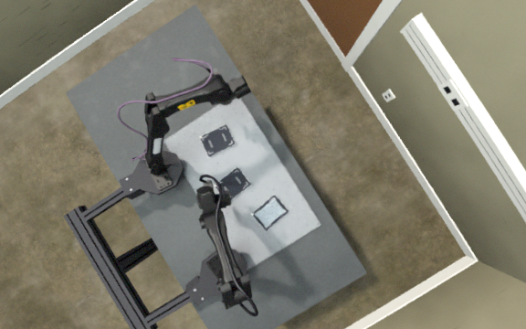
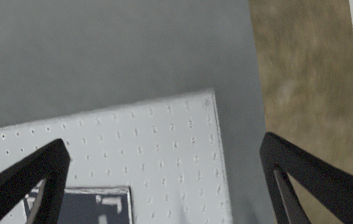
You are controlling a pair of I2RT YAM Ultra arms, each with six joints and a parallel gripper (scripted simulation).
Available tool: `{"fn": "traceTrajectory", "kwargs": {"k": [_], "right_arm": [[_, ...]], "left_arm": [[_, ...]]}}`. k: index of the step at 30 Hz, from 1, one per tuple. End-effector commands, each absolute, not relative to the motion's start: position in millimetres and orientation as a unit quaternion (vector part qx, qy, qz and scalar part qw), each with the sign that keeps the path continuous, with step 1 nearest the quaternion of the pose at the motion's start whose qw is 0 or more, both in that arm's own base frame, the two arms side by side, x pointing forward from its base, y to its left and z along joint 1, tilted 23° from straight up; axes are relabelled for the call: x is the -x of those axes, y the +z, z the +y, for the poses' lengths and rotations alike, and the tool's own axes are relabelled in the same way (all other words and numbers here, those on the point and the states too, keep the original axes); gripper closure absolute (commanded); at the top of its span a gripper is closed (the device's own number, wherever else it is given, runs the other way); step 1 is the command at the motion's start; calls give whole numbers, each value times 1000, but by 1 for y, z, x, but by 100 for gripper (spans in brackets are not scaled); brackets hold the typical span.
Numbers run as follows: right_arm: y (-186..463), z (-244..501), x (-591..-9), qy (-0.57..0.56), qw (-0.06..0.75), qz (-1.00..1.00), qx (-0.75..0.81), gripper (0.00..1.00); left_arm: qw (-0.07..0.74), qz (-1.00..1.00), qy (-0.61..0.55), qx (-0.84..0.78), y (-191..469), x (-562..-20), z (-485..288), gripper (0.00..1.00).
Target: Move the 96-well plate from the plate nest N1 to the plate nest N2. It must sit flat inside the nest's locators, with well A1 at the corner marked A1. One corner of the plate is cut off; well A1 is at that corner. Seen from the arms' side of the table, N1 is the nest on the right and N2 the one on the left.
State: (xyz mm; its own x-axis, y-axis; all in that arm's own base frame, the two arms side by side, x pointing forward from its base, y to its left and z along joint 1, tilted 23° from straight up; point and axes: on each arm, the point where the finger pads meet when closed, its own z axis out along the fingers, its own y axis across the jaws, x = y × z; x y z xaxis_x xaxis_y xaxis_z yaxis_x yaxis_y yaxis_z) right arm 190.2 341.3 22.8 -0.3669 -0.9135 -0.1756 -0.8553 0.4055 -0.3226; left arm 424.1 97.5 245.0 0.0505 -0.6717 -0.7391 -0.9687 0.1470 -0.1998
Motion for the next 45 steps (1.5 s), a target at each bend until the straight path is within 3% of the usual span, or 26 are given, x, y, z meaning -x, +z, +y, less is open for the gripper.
{"fn": "traceTrajectory", "kwargs": {"k": [1, 22, 34, 45], "right_arm": [[46, 339, -208, -71, 236, 833, 496, 0], [58, 236, -259, -91, 340, 864, 360, 0], [64, 173, -288, -98, 396, 872, 270, 0], [67, 132, -307, -101, 430, 872, 208, 0]], "left_arm": [[423, 713, 139, 541, 261, -443, 49, 0], [489, 850, 43, 191, 223, -420, -143, 0], [534, 842, -17, -72, 194, -339, -246, 0], [570, 778, -60, -256, 175, -259, -293, 0]]}}
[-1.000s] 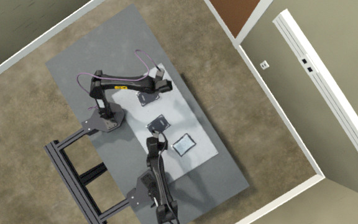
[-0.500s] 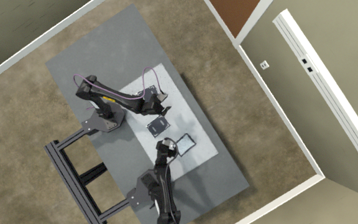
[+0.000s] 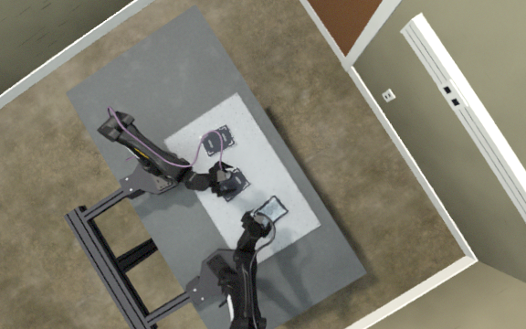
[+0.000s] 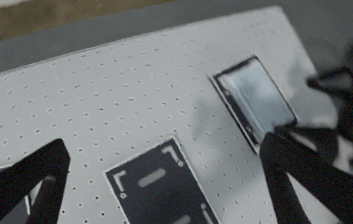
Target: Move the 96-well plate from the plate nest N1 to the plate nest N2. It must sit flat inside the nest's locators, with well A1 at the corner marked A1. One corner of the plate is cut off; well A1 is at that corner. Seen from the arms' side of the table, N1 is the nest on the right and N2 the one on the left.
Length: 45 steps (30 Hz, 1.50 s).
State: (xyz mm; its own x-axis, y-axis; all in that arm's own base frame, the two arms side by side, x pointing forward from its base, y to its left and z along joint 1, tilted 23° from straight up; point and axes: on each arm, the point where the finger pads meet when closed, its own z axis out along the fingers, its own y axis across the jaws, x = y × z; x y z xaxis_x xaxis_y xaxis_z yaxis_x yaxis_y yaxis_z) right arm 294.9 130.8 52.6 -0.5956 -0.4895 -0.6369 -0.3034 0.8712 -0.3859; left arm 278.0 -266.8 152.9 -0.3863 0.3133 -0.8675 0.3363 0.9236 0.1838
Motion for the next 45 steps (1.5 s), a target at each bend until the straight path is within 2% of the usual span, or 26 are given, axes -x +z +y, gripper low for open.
{"fn": "traceTrajectory", "kwargs": {"k": [1, 8, 16, 31, 34, 42, 45], "right_arm": [[68, 128, -309, -102, 434, 872, 202, 0], [68, 103, -318, -108, 448, 872, 166, 0], [66, 95, -318, -117, 441, 876, 157, 0], [66, 98, -318, -111, 444, 876, 157, 0], [57, 92, -312, -121, 412, 890, 152, 0], [38, 87, -303, -136, 266, 949, 106, 0], [38, 87, -305, -137, 252, 953, 100, 0]], "left_arm": [[575, 768, -64, -273, 173, -251, -297, 0], [602, 691, -94, -389, 160, -188, -309, 0], [606, 649, -108, -447, 145, -152, -306, 0], [600, 650, -108, -454, 139, -146, -304, 0], [600, 650, -108, -454, 139, -146, -304, 0], [600, 650, -108, -454, 139, -146, -304, 0], [600, 650, -108, -454, 139, -146, -304, 0]]}}
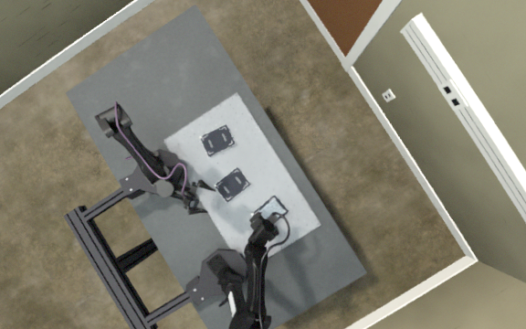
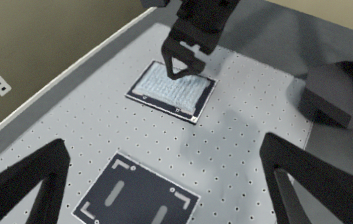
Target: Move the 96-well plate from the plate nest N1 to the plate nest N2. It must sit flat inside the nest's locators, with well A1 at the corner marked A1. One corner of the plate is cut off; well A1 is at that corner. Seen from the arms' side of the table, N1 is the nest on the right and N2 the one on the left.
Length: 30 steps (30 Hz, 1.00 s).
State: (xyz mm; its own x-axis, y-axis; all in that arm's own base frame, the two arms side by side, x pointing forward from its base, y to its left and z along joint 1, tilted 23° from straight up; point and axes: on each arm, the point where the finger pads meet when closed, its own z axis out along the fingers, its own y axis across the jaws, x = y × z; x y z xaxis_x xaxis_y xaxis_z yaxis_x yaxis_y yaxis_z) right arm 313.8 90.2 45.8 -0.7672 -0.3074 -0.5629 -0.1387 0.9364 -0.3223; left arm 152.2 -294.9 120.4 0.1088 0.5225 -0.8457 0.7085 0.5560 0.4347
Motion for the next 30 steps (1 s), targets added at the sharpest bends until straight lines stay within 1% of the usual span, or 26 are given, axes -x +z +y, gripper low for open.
{"fn": "traceTrajectory", "kwargs": {"k": [1, 7, 12, 18, 22, 30], "right_arm": [[38, 88, -306, -137, 239, 957, 95, 0], [39, 93, -319, -141, 171, 973, 64, 0], [39, 97, -329, -142, 143, 978, 48, 0], [39, 101, -335, -141, 139, 979, 46, 0], [43, 102, -342, -140, 153, 977, 47, 0], [24, 97, -340, -140, 143, 978, 52, 0]], "left_arm": [[600, 650, -108, -454, 139, -146, -304, 0], [600, 650, -108, -454, 139, -146, -304, 0], [600, 650, -108, -454, 139, -146, -304, 0], [600, 650, -108, -454, 139, -146, -304, 0], [600, 650, -108, -454, 139, -146, -304, 0], [600, 650, -108, -454, 139, -146, -304, 0]]}}
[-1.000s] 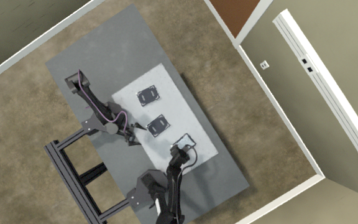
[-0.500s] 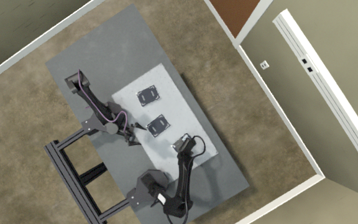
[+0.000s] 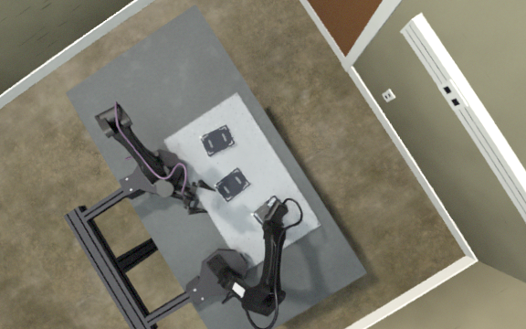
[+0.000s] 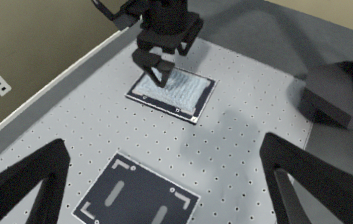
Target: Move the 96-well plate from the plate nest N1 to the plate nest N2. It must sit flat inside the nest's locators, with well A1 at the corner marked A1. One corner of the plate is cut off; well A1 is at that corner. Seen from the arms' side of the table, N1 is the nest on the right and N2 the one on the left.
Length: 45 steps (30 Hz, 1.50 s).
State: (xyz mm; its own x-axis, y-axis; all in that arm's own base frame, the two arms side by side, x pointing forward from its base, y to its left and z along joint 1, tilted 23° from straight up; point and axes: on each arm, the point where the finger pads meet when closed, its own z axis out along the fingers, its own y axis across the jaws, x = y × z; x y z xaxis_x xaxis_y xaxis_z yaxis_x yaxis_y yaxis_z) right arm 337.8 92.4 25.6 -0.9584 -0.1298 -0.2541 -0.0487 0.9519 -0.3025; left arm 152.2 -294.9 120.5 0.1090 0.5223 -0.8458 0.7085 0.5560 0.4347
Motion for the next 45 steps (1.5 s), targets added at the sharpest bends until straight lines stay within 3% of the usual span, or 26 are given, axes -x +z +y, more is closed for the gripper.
{"fn": "traceTrajectory", "kwargs": {"k": [1, 42, 45], "right_arm": [[22, 96, -340, -141, 143, 978, 52, 0], [-7, 87, -356, -139, 153, 977, 49, 0], [-7, 87, -356, -139, 153, 977, 49, 4]], "left_arm": [[600, 650, -108, -454, 139, -146, -304, 0], [600, 650, -108, -454, 139, -146, -304, 0], [600, 650, -108, -454, 139, -146, -304, 0]]}}
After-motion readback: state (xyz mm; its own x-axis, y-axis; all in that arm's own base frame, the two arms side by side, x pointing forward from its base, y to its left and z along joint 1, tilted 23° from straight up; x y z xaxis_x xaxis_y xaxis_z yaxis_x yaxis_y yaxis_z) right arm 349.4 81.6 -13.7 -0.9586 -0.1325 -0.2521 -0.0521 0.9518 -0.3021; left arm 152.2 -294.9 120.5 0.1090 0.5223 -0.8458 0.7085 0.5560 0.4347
